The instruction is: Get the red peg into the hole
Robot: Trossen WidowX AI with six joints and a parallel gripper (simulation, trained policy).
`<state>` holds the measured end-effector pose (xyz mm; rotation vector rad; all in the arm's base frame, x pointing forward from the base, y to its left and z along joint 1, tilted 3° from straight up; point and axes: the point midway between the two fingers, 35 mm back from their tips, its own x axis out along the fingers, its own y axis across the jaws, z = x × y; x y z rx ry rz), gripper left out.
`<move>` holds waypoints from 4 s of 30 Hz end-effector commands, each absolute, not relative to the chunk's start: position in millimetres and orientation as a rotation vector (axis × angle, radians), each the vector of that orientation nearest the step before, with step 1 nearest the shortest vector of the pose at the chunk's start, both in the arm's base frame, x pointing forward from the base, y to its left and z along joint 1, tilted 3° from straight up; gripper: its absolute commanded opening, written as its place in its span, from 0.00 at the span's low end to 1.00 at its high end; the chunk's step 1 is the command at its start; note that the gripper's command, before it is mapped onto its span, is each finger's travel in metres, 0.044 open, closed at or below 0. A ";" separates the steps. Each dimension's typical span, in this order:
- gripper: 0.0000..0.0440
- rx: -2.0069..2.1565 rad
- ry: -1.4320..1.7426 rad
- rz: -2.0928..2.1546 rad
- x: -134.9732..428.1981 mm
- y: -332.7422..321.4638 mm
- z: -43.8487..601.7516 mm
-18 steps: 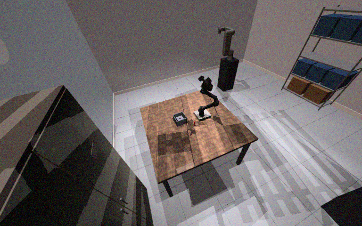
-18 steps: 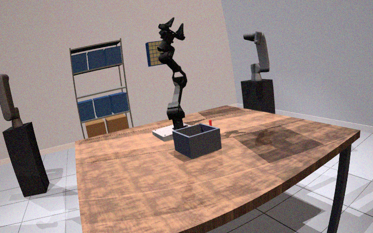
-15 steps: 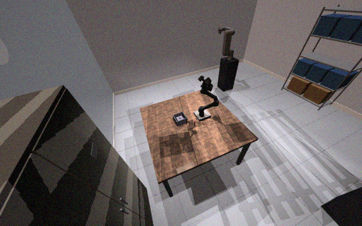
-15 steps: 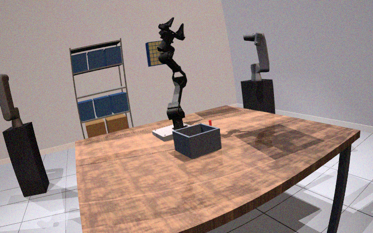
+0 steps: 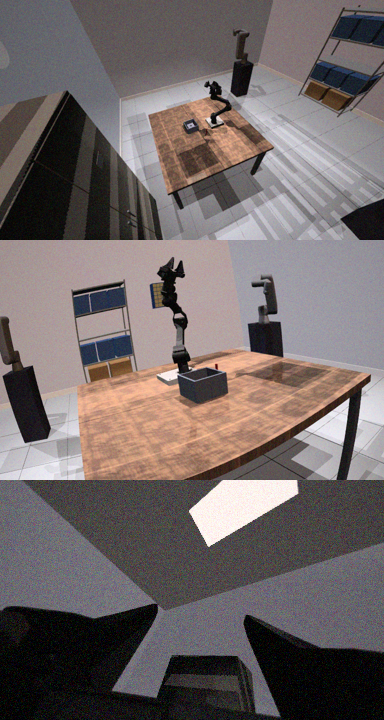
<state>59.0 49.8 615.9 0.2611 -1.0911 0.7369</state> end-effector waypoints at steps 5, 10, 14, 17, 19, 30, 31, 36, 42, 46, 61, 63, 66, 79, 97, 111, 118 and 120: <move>1.00 0.539 -0.993 0.720 102.1 21.3 609.1; 1.00 0.705 -0.911 0.696 133.2 8.1 599.4; 1.00 0.830 -0.835 0.670 159.4 0.4 588.1; 1.00 0.919 -0.773 0.646 179.4 -3.4 577.7; 1.00 0.976 -0.728 0.627 192.8 -5.0 569.7; 1.00 1.241 -0.449 0.490 262.1 0.1 511.6; 1.00 1.260 -0.420 0.475 267.7 1.7 505.2; 1.00 1.344 -0.274 0.391 292.7 11.9 470.7; 1.00 1.411 -0.090 0.279 314.8 28.0 425.1; 1.00 1.437 0.035 0.199 324.0 40.0 393.1; 1.00 1.414 0.499 -0.126 318.6 81.1 273.6; 1.00 1.399 0.559 -0.172 313.5 85.3 258.9; 1.00 1.373 0.646 -0.241 304.3 90.8 237.7; 1.00 1.207 0.991 -0.557 246.4 104.5 160.7; 1.00 0.960 1.243 -0.800 189.0 111.0 94.1; 1.00 0.949 1.272 -0.782 182.2 119.5 35.4; 0.78 0.956 1.295 -0.803 175.9 120.1 17.2; 0.66 0.953 1.310 -0.810 173.8 119.9 15.9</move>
